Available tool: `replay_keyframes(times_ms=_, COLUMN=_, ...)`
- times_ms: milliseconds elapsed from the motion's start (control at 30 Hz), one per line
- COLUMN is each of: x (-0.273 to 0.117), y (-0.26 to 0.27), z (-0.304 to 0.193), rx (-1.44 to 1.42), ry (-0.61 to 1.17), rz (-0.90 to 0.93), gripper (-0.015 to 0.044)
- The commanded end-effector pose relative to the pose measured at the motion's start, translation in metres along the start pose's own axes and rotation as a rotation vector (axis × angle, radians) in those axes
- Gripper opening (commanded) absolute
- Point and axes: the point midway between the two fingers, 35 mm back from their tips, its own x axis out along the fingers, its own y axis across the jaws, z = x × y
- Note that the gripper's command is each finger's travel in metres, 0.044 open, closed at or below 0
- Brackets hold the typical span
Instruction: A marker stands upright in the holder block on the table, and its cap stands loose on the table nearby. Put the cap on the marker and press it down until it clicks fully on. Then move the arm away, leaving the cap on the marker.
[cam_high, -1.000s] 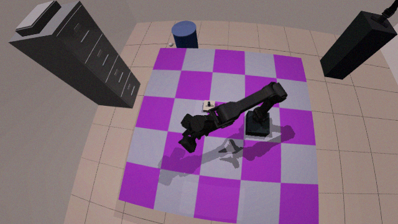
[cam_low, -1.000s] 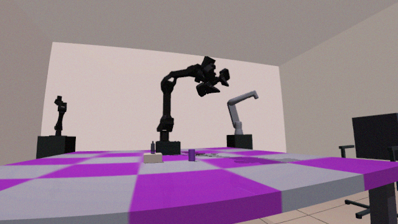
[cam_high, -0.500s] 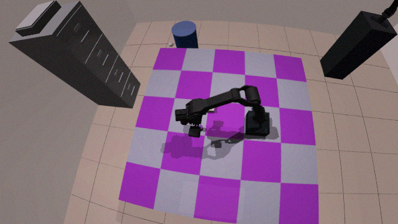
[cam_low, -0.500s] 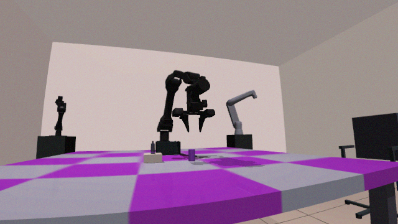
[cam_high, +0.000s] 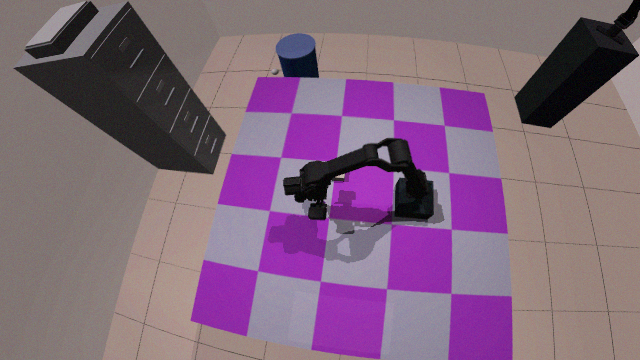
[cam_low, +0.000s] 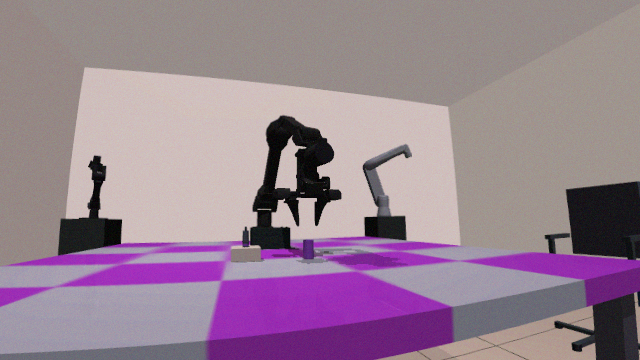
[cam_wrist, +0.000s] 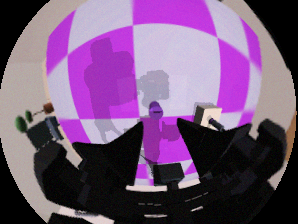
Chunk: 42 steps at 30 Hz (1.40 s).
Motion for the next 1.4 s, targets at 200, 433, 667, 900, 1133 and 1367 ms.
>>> replay_keyframes(times_ms=200, x=0.023, y=0.002, z=-0.001, rx=-0.005, ry=0.003, rz=0.005, gripper=0.0246)
replay_keyframes(times_ms=433, x=0.03, y=0.002, z=-0.001, rx=-0.005, ry=0.003, rz=0.005, gripper=0.0246)
replay_keyframes(times_ms=667, x=0.041, y=0.002, z=-0.001, rx=-0.005, ry=0.003, rz=0.005, gripper=0.0246)
replay_keyframes(times_ms=900, x=0.053, y=0.002, z=-0.001, rx=-0.005, ry=0.003, rz=0.005, gripper=0.0246)
replay_keyframes(times_ms=1133, x=0.064, y=0.002, z=-0.001, rx=-0.005, ry=0.003, rz=0.005, gripper=0.0246)
replay_keyframes(times_ms=1367, x=0.075, y=0.002, z=-0.002, rx=-0.005, ry=0.003, rz=0.005, gripper=0.0246)
